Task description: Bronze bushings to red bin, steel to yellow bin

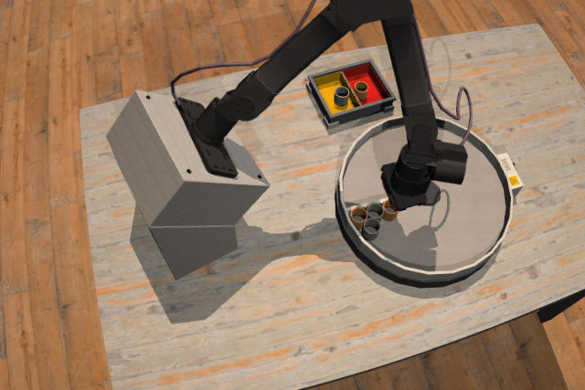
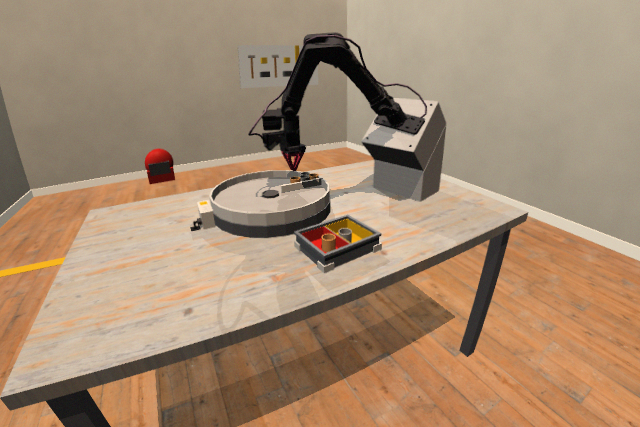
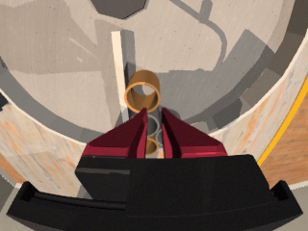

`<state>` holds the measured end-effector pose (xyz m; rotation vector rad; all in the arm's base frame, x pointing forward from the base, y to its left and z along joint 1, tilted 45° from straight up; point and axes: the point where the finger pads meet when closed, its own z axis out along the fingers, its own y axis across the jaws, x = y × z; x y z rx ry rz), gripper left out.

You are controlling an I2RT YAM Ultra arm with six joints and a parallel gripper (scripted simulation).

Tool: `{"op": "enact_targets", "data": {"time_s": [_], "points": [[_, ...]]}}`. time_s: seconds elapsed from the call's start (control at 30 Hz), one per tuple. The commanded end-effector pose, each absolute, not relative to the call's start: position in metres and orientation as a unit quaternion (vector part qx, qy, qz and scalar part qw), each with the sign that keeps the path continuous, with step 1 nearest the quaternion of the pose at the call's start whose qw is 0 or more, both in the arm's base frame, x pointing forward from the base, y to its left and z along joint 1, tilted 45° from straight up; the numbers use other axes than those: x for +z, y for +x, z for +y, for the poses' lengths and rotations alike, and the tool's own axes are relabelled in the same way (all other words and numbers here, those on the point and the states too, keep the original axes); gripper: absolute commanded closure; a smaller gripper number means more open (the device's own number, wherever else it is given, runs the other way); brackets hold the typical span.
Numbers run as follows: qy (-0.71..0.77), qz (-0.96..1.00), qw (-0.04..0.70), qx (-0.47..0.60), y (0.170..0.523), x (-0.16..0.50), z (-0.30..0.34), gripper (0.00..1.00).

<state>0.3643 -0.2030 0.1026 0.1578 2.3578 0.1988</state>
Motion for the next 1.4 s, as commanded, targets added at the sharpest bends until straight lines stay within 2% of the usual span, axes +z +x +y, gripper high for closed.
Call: {"op": "enact_targets", "data": {"time_s": [0.0,1.37], "points": [[0.066,0.916,0.389,0.069,0.3634,0.1136,-0.2155,0.86],[0.066,0.916,0.390,0.069,0.3625,0.1147,-0.2162,0.86]]}}
